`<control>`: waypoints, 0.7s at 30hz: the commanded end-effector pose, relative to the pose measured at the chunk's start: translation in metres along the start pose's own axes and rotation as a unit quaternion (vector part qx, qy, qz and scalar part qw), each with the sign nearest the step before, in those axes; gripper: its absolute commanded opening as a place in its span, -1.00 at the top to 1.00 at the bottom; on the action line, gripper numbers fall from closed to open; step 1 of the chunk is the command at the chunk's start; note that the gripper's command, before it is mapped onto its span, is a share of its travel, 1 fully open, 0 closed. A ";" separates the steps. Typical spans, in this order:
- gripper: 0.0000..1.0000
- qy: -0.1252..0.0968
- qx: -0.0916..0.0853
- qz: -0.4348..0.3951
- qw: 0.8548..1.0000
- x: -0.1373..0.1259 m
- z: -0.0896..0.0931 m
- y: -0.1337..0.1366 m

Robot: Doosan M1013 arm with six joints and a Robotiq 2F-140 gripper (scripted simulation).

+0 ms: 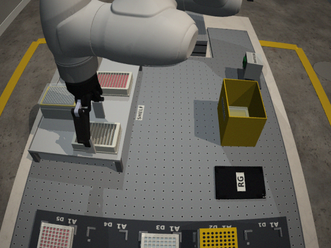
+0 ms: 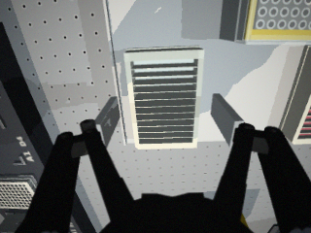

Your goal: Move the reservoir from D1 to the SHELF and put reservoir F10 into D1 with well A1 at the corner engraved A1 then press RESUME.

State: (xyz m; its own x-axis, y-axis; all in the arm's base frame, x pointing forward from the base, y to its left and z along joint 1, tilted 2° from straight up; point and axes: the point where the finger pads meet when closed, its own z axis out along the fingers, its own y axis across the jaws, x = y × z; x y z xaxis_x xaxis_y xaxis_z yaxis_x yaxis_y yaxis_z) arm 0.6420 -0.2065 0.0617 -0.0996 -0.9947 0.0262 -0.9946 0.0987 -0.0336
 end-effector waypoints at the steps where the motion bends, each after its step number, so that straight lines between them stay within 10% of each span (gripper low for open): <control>1: -0.54 0.000 0.000 0.000 1.000 0.000 -0.006 0.000; 21: -0.54 0.000 0.000 0.000 1.000 0.000 -0.036 0.000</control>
State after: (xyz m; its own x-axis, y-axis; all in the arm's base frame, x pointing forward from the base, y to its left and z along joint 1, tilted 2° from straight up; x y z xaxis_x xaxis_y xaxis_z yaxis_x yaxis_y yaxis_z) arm 0.6411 -0.2055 0.0933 -0.0996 -0.9947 0.0262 -0.9946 0.0987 -0.0336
